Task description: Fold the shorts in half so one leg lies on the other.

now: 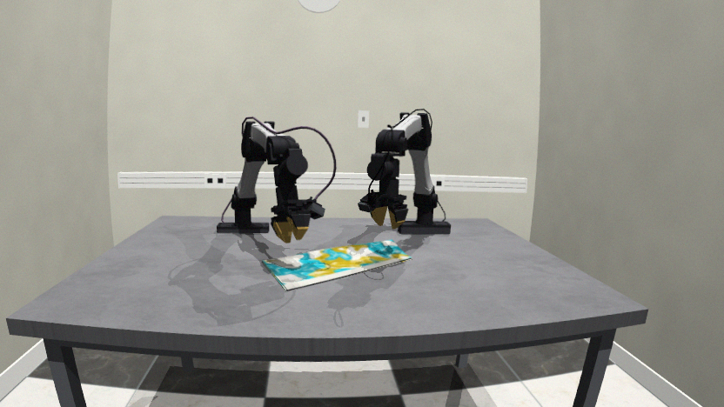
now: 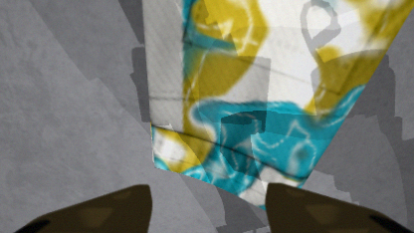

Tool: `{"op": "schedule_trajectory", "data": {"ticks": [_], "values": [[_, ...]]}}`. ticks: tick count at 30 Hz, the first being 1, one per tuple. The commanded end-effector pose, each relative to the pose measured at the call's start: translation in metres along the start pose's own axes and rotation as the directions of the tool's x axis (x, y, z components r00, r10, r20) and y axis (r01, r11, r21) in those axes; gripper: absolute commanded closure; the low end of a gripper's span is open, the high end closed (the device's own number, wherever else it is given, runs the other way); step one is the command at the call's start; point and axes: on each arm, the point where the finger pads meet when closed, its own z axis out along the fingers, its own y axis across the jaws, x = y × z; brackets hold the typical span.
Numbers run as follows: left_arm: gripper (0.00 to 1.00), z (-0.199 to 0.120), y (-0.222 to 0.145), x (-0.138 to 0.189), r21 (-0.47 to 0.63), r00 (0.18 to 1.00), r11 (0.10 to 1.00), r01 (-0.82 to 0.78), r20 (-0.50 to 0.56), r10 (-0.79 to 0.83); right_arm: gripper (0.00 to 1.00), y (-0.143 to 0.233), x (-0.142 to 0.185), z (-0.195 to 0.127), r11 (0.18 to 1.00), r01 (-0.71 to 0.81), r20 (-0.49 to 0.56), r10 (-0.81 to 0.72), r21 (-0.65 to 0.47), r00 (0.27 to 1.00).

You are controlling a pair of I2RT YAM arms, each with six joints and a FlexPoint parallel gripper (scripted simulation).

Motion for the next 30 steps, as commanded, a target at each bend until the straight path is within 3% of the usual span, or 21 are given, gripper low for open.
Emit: {"op": "schedule_trajectory", "data": {"ticks": [1,11,12,19,20,24,30], "values": [[0.45,0.001,-0.003,0.002,0.003,1.000,1.000,0.002,-0.013,-0.002,0.45,-0.007,0.007,-0.041,0.998,-0.006,-0.007,0.006,0.061,1.000],[0.45,0.001,-0.003,0.002,0.003,1.000,1.000,0.002,-0.013,-0.002,0.45,-0.014,0.008,-0.029,0.997,-0.005,-0.008,0.006,0.071,1.000],[0.45,0.001,-0.003,0.002,0.003,1.000,1.000,0.002,-0.013,-0.002,0.45,-0.006,0.008,-0.014,0.999,-0.008,0.000,0.008,0.035,1.000],[0.45,0.001,-0.003,0.002,0.003,1.000,1.000,0.002,-0.013,-0.002,0.45,-0.006,0.005,-0.019,0.999,-0.003,0.002,0.003,0.037,1.000],[0.45,-0.014,0.007,-0.001,-0.028,0.998,0.999,0.026,0.051,-0.024,0.45,-0.016,0.015,-0.048,0.994,-0.041,-0.026,0.044,0.106,0.999],[0.45,-0.016,0.010,-0.004,-0.036,0.996,0.999,0.038,0.076,-0.035,0.45,-0.014,0.015,-0.047,0.991,-0.080,-0.022,0.083,0.111,0.996],[0.45,-0.038,0.030,-0.015,-0.072,0.969,0.991,0.116,0.227,-0.097,0.45,-0.024,0.032,-0.076,0.935,-0.272,-0.014,0.282,0.225,0.959]]}}
